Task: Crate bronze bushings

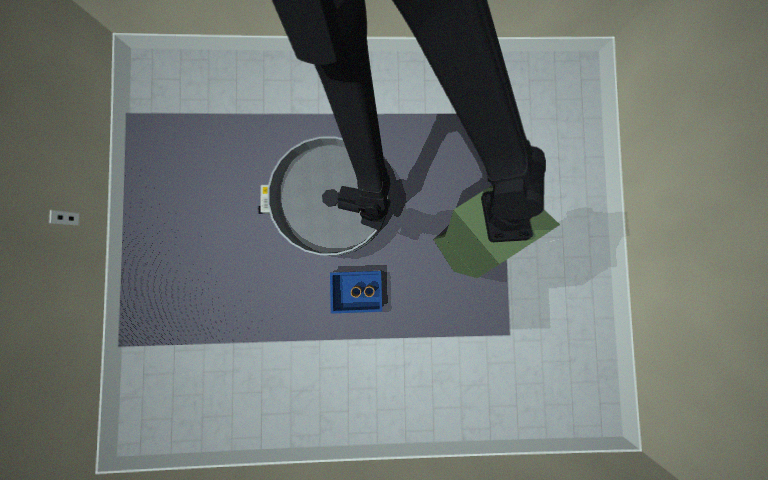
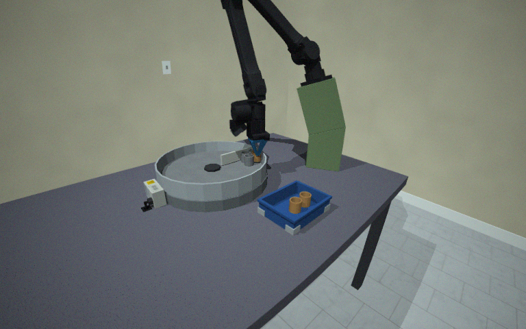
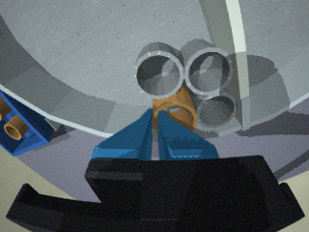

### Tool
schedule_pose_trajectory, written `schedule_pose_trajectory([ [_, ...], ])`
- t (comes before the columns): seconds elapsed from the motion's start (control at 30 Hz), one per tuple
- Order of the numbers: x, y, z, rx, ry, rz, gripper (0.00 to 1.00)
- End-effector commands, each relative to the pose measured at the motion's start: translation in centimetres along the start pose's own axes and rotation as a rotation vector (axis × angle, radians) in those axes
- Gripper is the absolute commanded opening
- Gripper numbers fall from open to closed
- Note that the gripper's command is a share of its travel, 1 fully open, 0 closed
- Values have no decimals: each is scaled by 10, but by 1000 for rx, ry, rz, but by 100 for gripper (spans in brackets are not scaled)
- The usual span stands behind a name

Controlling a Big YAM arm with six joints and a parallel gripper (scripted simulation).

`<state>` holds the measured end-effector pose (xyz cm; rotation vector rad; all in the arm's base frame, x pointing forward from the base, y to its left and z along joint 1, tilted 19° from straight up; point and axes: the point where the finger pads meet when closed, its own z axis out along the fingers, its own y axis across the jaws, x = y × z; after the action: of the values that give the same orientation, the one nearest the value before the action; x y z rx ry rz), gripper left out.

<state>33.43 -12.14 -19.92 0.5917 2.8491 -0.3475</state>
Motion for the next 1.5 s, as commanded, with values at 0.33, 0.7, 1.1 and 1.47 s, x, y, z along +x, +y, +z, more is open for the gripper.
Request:
schedule_pose_trajectory([
  [0.33,-5,2,-60,0,-22,4,0],
  [0.7,5,-1,-68,8,8,6,0],
  [1.1,-3,0,-70,2,-17,9,0],
  [1.47,-3,0,-70,2,-17,9,0],
])
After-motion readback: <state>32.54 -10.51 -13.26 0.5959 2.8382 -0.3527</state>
